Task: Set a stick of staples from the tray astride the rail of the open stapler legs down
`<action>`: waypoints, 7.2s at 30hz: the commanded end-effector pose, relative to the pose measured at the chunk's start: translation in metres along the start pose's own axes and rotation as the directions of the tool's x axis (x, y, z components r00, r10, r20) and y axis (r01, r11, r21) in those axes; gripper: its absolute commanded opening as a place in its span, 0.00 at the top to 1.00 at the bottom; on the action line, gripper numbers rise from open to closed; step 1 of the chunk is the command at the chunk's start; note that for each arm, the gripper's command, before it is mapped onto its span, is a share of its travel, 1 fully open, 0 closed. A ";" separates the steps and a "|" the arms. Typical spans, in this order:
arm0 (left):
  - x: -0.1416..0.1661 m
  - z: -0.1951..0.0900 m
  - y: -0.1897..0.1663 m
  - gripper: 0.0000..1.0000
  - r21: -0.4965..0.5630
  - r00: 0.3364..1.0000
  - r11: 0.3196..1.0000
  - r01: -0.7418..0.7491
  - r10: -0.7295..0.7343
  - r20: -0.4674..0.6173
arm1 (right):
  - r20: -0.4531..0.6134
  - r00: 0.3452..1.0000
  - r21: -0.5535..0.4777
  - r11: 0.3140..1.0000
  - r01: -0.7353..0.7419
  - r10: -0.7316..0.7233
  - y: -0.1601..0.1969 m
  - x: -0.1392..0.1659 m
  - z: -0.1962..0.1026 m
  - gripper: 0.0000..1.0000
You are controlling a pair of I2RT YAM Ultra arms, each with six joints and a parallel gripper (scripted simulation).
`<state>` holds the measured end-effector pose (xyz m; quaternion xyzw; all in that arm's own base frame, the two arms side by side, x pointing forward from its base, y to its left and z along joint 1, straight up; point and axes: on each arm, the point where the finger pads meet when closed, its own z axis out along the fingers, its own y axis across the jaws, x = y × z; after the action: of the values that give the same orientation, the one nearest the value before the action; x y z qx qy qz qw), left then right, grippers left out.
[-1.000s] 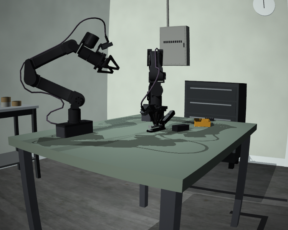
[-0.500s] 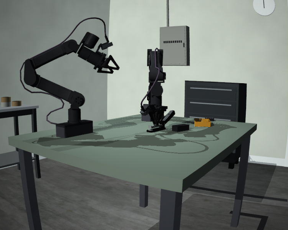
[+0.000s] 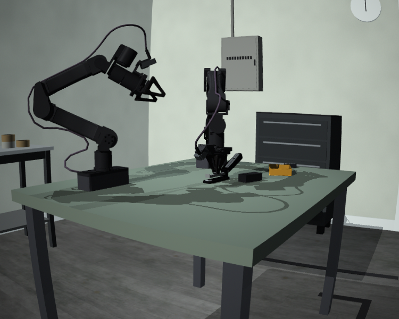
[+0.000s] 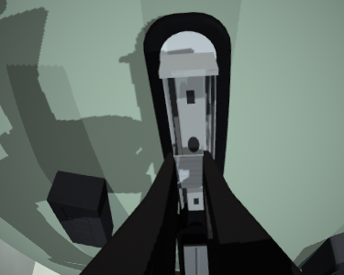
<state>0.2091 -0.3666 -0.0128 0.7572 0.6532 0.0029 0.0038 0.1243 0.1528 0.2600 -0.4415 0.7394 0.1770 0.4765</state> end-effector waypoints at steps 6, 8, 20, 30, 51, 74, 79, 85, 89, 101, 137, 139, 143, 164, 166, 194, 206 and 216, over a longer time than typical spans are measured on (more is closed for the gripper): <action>-0.002 0.003 -0.001 0.94 0.004 1.000 1.000 0.008 -0.008 0.022 | 0.027 1.000 0.006 1.000 0.000 0.000 -0.001 -0.004 -0.005 0.00; -0.002 0.003 -0.001 0.94 0.004 1.000 1.000 0.008 -0.008 0.022 | 0.027 1.000 0.006 1.000 0.000 0.000 -0.001 -0.004 -0.005 0.00; -0.007 0.002 -0.004 0.94 0.001 1.000 1.000 0.012 -0.012 0.019 | 0.027 1.000 0.006 1.000 0.000 0.000 -0.001 -0.004 -0.005 0.00; -0.008 0.011 -0.007 0.94 0.004 1.000 1.000 0.006 -0.006 0.020 | 0.027 1.000 0.006 1.000 0.000 0.000 -0.001 -0.004 -0.005 0.00; -0.003 -0.005 0.002 0.94 -0.002 1.000 1.000 0.008 -0.008 0.014 | 0.027 1.000 0.006 1.000 0.000 0.000 -0.001 -0.004 -0.005 0.00; -0.002 0.003 -0.001 0.94 0.004 1.000 1.000 0.013 -0.013 0.021 | 0.027 1.000 0.006 1.000 0.000 0.000 -0.001 -0.004 -0.005 0.00; -0.002 0.003 -0.001 0.94 0.004 1.000 1.000 0.012 -0.013 0.021 | 0.027 1.000 0.006 1.000 0.000 0.000 -0.001 -0.004 -0.005 0.00; -0.002 -0.004 0.003 0.94 0.011 1.000 1.000 0.002 -0.002 0.012 | 0.027 1.000 0.006 1.000 0.000 0.000 -0.001 -0.004 -0.005 0.00; -0.002 -0.004 0.003 0.94 0.011 1.000 1.000 0.004 -0.004 0.012 | 0.027 1.000 0.006 1.000 0.000 0.000 -0.001 -0.004 -0.005 0.00; -0.004 -0.003 0.005 0.94 0.003 1.000 1.000 0.003 -0.003 0.022 | 0.027 1.000 0.006 1.000 0.000 0.000 -0.001 -0.004 -0.005 0.00; -0.009 -0.018 -0.002 0.94 -0.005 0.999 1.000 0.011 -0.011 0.037 | 0.027 1.000 0.006 1.000 0.000 0.000 -0.001 -0.004 -0.005 0.00; -0.003 -0.011 -0.002 0.94 0.001 1.000 1.000 0.017 -0.017 0.015 | 0.027 1.000 0.006 1.000 0.000 0.000 -0.001 -0.004 -0.005 0.00; -0.002 -0.024 -0.010 0.94 0.024 1.000 0.999 0.023 -0.023 0.003 | 0.027 1.000 0.006 1.000 0.000 0.000 -0.001 -0.004 -0.005 0.00; -0.012 -0.031 -0.005 0.94 -0.004 0.999 1.000 -0.008 0.008 0.042 | 0.027 1.000 0.006 1.000 0.000 0.000 -0.001 -0.004 -0.005 0.00; -0.016 -0.037 -0.003 0.94 -0.016 0.998 1.000 -0.020 0.021 0.058 | 0.027 1.000 0.006 1.000 0.000 0.000 -0.001 -0.004 -0.005 0.00; 0.000 -0.045 -0.002 0.94 -0.002 1.000 1.000 0.003 -0.003 0.014 | 0.027 1.000 0.006 1.000 0.000 0.000 -0.001 -0.004 -0.005 0.00; -0.009 -0.038 0.006 0.94 -0.024 0.999 1.000 0.006 -0.005 0.038 | 0.027 1.000 0.006 1.000 0.000 0.000 -0.001 -0.004 -0.005 0.00; -0.006 -0.019 0.006 0.94 -0.009 1.000 1.000 -0.002 0.002 0.017 | 0.027 1.000 0.006 1.000 0.000 0.000 -0.001 -0.004 -0.005 0.00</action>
<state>0.2038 -0.3688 0.0080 0.7601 0.6498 0.0017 -0.0013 0.1243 0.1528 0.2600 -0.4415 0.7394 0.1770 0.4765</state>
